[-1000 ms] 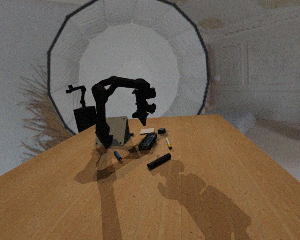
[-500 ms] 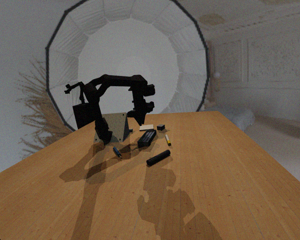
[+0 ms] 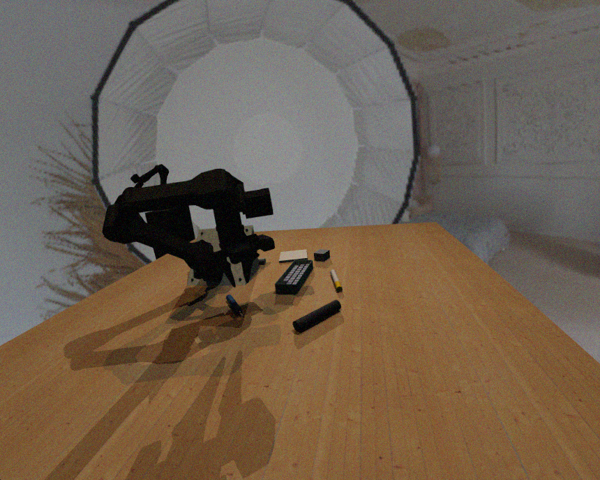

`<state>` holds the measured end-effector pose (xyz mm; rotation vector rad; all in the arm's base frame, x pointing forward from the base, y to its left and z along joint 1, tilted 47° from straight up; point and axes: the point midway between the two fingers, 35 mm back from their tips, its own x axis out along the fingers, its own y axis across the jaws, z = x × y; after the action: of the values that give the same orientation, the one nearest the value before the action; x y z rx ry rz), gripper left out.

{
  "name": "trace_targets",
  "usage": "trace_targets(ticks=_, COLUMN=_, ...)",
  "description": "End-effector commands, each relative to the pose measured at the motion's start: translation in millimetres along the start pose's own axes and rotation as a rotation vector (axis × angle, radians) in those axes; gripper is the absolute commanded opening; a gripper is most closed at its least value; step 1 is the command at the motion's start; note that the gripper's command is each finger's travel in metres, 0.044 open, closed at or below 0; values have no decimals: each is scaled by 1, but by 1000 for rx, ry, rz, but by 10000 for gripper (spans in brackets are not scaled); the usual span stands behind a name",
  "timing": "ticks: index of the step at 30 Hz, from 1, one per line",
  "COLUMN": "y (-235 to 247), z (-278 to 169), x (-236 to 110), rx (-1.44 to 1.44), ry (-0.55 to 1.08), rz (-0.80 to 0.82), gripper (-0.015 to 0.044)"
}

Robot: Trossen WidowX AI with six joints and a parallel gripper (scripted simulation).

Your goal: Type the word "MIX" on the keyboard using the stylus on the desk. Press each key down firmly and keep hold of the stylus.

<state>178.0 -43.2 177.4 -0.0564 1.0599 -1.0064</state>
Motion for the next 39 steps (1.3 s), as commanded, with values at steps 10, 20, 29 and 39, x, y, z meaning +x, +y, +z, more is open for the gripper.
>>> trace_targets(ticks=10, y=-21, z=-4, x=6, rx=66, ry=-7, rz=-13, gripper=150)
trace_targets(ticks=20, y=-21, z=-4, x=15, rx=67, ry=-7, rz=-13, gripper=150)
trace_targets(ticks=29, y=-21, z=-4, x=22, rx=67, ry=-8, rz=-13, gripper=150)
trace_targets(ticks=39, y=-20, z=-4, x=29, rx=67, ry=-8, rz=-13, gripper=150)
